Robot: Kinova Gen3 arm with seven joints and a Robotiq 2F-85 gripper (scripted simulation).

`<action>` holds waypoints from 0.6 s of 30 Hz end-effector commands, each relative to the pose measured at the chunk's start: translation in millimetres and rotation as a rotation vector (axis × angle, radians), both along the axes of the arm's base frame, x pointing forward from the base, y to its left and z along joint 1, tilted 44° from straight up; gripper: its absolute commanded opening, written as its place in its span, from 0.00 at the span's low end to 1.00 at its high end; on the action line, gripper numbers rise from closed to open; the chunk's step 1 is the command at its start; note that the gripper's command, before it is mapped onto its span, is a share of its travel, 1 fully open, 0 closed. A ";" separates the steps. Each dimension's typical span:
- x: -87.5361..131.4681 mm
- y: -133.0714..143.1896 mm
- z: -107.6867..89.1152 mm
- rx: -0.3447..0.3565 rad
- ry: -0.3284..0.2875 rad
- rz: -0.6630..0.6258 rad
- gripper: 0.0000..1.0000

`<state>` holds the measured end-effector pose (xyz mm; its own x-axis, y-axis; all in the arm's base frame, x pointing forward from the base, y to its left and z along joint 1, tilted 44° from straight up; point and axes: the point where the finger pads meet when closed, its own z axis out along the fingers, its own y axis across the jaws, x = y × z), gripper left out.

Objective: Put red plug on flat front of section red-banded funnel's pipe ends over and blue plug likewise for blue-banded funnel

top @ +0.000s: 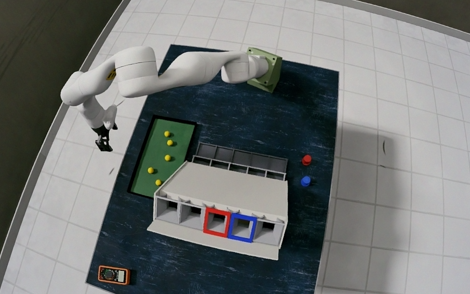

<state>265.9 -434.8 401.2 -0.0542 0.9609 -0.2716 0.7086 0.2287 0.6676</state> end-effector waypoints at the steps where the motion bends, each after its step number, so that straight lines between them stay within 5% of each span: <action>1: -47.4 13.8 51.1 0.000 -0.001 0.002 1.00; 4: -63.6 18.7 68.4 0.000 -0.001 0.002 1.00; 15: -63.6 18.7 68.4 0.000 -0.001 0.002 1.00; 16: -110.3 32.3 118.5 0.000 -0.001 0.003 1.00; 18: -113.2 33.0 121.6 0.000 -0.001 0.003 1.00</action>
<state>195.6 -414.3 476.9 -0.0526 0.9608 -0.2722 0.7079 0.2281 0.6685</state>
